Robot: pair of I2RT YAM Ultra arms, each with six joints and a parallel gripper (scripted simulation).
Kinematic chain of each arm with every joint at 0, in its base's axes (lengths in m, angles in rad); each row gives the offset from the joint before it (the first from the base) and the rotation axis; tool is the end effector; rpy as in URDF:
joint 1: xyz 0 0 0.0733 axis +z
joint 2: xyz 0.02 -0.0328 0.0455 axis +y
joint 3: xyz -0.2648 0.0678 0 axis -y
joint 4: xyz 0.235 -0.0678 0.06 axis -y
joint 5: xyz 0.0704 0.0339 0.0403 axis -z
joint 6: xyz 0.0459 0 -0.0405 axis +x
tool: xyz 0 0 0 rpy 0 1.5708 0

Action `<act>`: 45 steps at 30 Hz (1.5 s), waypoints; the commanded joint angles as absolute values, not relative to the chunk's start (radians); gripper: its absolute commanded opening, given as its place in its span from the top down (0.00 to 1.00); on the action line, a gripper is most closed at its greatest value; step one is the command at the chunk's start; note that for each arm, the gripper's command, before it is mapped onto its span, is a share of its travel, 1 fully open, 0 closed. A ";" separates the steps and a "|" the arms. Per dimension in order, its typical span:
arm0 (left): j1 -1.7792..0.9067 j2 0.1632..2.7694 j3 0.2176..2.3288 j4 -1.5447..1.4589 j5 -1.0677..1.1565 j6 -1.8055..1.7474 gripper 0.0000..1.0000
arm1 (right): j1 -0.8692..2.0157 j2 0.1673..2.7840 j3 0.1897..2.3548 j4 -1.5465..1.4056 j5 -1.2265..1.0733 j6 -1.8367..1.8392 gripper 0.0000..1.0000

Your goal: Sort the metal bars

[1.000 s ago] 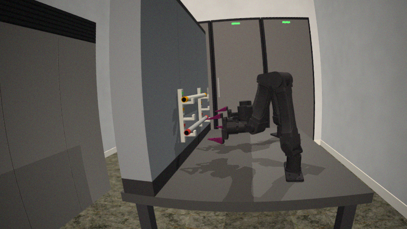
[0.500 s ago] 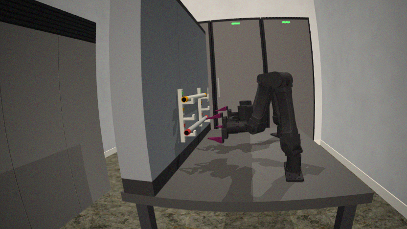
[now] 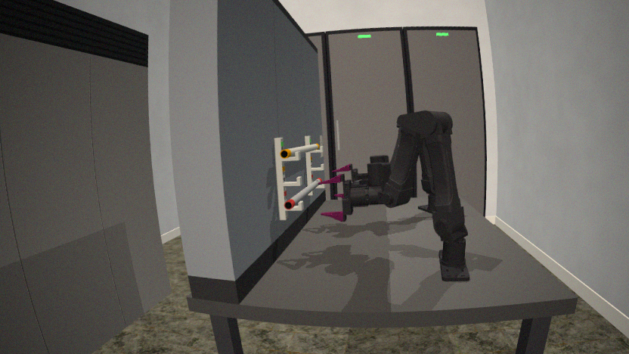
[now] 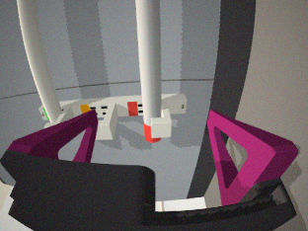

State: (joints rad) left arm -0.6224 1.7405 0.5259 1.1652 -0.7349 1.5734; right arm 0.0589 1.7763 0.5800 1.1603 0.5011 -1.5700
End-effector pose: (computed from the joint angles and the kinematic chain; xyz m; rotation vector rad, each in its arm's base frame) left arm 0.2682 -0.1532 0.1751 1.2075 1.3048 1.2986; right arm 0.3271 -0.0017 0.1771 -0.9994 1.5509 -1.5185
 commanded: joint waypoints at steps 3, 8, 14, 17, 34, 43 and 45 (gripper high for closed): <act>-0.613 1.707 0.562 1.147 -0.729 1.572 0.00 | 0.049 1.750 0.616 1.135 0.496 -1.572 0.00; -0.613 1.674 0.573 1.104 -0.729 1.573 0.00 | 0.049 1.719 0.626 1.096 0.496 -1.572 0.00; -0.613 1.643 0.586 1.060 -0.729 1.573 0.00 | 0.049 1.689 0.638 1.054 0.496 -1.572 0.00; -0.613 1.631 0.592 1.041 -0.729 1.573 0.00 | 0.049 1.677 0.644 1.036 0.496 -1.572 0.00; -0.613 1.547 0.639 0.910 -0.729 1.573 0.00 | 0.049 1.597 0.689 0.911 0.496 -1.572 0.00; -0.613 1.504 0.672 0.835 -0.729 1.573 0.00 | 0.049 1.556 0.721 0.838 0.496 -1.572 0.00; -0.613 1.495 0.680 0.819 -0.729 1.573 0.00 | 0.049 1.547 0.728 0.822 0.496 -1.572 0.00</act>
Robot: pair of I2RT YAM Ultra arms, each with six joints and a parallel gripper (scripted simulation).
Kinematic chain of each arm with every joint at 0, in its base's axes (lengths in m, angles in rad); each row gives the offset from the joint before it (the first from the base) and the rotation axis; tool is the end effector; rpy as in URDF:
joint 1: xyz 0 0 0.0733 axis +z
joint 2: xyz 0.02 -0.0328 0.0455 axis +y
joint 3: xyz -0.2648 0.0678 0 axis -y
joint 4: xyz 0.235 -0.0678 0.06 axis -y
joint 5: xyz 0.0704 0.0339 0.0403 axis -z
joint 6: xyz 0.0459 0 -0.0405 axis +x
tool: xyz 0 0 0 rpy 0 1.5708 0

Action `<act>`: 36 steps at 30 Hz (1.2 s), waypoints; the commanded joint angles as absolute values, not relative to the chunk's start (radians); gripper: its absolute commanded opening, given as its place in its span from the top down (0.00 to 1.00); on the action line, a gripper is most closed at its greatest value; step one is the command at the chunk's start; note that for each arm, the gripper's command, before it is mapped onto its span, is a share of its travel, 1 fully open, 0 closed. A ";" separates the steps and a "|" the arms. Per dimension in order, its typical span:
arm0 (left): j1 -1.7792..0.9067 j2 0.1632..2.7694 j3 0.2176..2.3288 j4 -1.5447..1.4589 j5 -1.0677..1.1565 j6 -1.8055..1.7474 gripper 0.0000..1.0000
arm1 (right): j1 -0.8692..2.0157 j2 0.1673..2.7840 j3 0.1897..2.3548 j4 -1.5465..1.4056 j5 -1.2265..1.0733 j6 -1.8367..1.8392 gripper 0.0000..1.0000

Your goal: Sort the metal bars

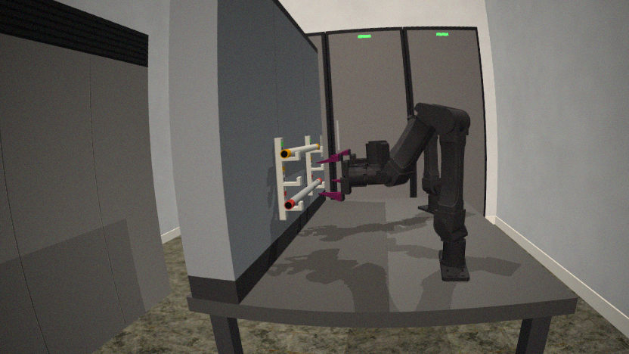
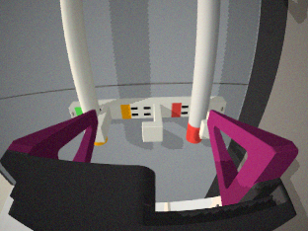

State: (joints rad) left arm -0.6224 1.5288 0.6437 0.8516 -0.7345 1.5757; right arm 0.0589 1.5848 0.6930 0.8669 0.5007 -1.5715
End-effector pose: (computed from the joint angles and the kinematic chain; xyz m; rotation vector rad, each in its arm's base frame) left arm 0.2692 -0.1540 0.2358 1.1929 1.2989 1.2984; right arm 0.3293 -0.0016 0.2354 -0.9906 1.5429 -1.5218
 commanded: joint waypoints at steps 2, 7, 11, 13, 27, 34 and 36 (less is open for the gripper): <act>-0.613 1.487 0.688 0.802 -0.729 1.573 0.00 | 0.049 1.539 0.736 0.806 0.496 -1.572 0.00; -0.613 1.487 0.690 0.798 -0.729 1.572 0.00 | 0.049 1.539 0.738 0.803 0.496 -1.572 0.00; -0.613 1.487 0.690 0.798 -0.729 1.572 0.00 | 0.049 1.539 0.738 0.802 0.496 -1.571 0.00; -0.613 1.486 0.690 0.797 -0.729 1.571 0.00 | 0.049 1.539 0.738 0.802 0.496 -1.571 0.00; -0.613 1.486 0.690 0.797 -0.729 1.571 0.00 | 0.049 1.539 0.738 0.801 0.496 -1.571 0.00; -0.613 1.486 0.690 0.797 -0.729 1.571 0.00 | 0.049 1.539 0.738 0.801 0.496 -1.571 0.00; -0.613 1.486 0.690 0.797 -0.729 1.571 0.00 | 0.049 1.539 0.738 0.801 0.496 -1.571 0.00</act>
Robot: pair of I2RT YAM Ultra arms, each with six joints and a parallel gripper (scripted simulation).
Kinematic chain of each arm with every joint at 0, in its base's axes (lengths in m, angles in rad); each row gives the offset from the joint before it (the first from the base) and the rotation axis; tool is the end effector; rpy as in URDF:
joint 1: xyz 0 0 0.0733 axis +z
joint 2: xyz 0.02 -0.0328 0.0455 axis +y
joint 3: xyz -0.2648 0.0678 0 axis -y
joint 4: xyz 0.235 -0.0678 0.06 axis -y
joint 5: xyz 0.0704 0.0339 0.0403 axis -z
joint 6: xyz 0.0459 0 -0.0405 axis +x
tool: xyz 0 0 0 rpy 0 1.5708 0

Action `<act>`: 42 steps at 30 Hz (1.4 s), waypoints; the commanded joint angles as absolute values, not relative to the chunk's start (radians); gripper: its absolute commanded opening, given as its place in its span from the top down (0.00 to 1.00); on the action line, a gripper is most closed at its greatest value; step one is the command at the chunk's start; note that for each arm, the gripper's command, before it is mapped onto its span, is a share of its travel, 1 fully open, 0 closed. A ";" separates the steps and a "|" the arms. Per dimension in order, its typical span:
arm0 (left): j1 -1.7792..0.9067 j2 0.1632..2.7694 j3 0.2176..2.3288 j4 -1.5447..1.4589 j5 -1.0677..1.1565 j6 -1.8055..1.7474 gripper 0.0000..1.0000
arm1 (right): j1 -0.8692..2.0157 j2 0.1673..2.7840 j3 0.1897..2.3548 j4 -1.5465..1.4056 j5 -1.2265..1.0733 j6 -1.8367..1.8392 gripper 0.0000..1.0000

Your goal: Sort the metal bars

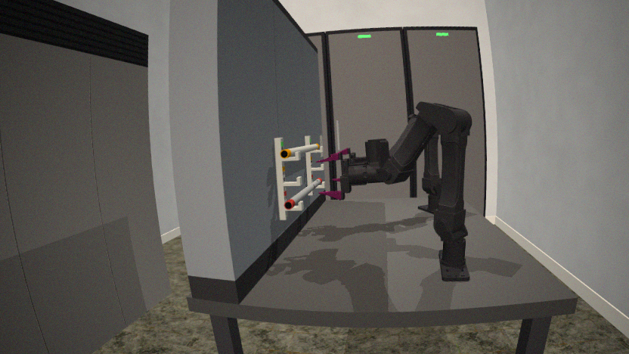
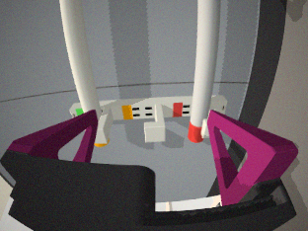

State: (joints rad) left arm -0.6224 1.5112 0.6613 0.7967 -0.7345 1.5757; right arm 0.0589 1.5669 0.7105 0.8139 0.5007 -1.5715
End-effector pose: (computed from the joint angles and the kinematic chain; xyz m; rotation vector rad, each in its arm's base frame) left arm 0.2694 -0.1541 0.2404 1.2135 1.3045 1.3003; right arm 0.3295 -0.0015 0.2405 -1.0071 1.5545 -1.5178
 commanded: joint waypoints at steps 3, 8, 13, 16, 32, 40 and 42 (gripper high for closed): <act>-0.613 1.482 0.693 0.790 -0.729 1.572 0.00 | 0.049 1.535 0.742 0.794 0.496 -1.571 0.00; -0.613 1.461 0.712 0.752 -0.729 1.572 0.00 | 0.049 1.515 0.759 0.758 0.496 -1.572 0.00; -0.613 1.444 0.734 0.712 -0.729 1.573 0.00 | 0.049 1.498 0.781 0.719 0.496 -1.572 0.00; -0.613 1.435 0.748 0.689 -0.729 1.573 0.00 | 0.049 1.488 0.795 0.696 0.496 -1.572 0.00; -0.613 1.395 0.815 0.582 -0.729 1.573 0.00 | 0.049 1.449 0.860 0.592 0.496 -1.572 0.00; -0.613 1.382 0.847 0.537 -0.729 1.573 0.00 | 0.049 1.435 0.891 0.547 0.496 -1.572 0.00; -0.613 1.377 0.857 0.523 -0.729 1.573 0.00 | 0.049 1.431 0.901 0.533 0.496 -1.572 0.00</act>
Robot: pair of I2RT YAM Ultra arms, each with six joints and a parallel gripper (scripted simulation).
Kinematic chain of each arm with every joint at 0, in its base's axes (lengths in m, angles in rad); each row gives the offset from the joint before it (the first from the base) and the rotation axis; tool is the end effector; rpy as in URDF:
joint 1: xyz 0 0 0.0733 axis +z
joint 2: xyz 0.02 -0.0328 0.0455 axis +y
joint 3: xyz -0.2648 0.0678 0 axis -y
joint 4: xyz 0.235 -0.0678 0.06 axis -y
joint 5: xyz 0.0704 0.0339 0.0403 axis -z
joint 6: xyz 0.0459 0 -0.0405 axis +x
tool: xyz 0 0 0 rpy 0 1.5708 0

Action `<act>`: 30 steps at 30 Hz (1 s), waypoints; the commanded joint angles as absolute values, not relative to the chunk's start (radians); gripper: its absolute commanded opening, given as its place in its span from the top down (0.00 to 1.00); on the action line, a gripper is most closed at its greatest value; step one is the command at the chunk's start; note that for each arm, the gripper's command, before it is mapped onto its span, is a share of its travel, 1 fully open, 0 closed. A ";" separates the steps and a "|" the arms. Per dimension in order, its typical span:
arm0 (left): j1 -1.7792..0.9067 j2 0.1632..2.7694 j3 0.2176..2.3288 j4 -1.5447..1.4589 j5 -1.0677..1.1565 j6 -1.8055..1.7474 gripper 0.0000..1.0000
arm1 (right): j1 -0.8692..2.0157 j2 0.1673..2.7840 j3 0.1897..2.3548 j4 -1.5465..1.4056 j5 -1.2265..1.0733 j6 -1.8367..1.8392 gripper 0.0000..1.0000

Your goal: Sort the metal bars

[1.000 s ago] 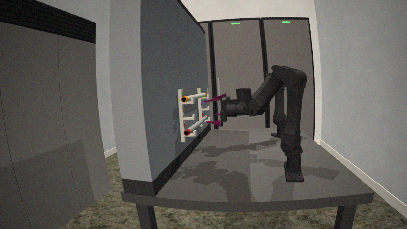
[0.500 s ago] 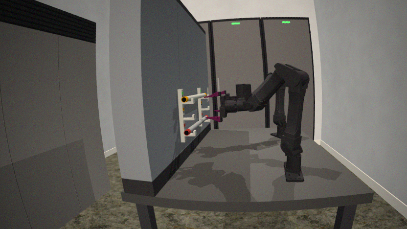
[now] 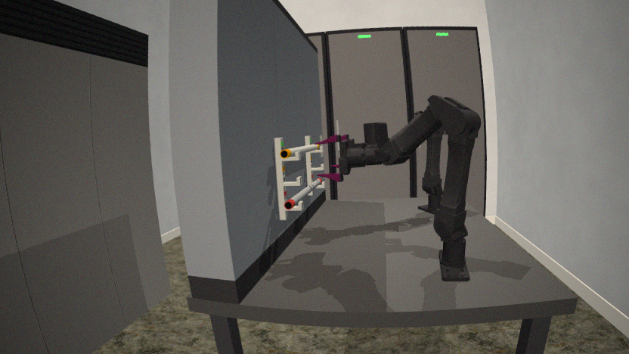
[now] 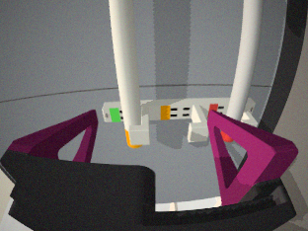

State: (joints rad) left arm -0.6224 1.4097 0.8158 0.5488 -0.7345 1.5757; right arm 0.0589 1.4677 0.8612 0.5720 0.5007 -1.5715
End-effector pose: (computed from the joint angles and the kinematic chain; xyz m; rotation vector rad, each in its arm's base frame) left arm 0.2706 -0.1550 0.2935 1.2050 1.3022 1.2995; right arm 0.3313 -0.0014 0.2935 -0.9996 1.5493 -1.5196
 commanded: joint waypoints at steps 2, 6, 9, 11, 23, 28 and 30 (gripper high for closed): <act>-0.613 1.373 0.867 0.509 -0.729 1.573 0.00 | 0.049 1.427 0.911 0.519 0.496 -1.572 0.00; -0.613 1.366 0.889 0.480 -0.729 1.573 0.00 | 0.049 1.420 0.932 0.491 0.496 -1.572 0.00; -0.613 1.362 0.906 0.459 -0.729 1.573 0.00 | 0.049 1.416 0.949 0.469 0.496 -1.572 0.00; -0.613 1.362 0.906 0.459 -0.729 1.573 0.00 | 0.049 1.416 0.949 0.469 0.496 -1.572 0.00; -0.613 1.363 0.908 0.455 -0.729 1.571 0.00 | 0.049 1.416 0.951 0.466 0.496 -1.571 0.00; -0.613 1.362 0.908 0.455 -0.729 1.571 0.00 | 0.049 1.416 0.951 0.465 0.496 -1.571 0.00; -0.613 1.362 0.908 0.455 -0.729 1.571 0.00 | 0.049 1.416 0.951 0.465 0.496 -1.571 0.00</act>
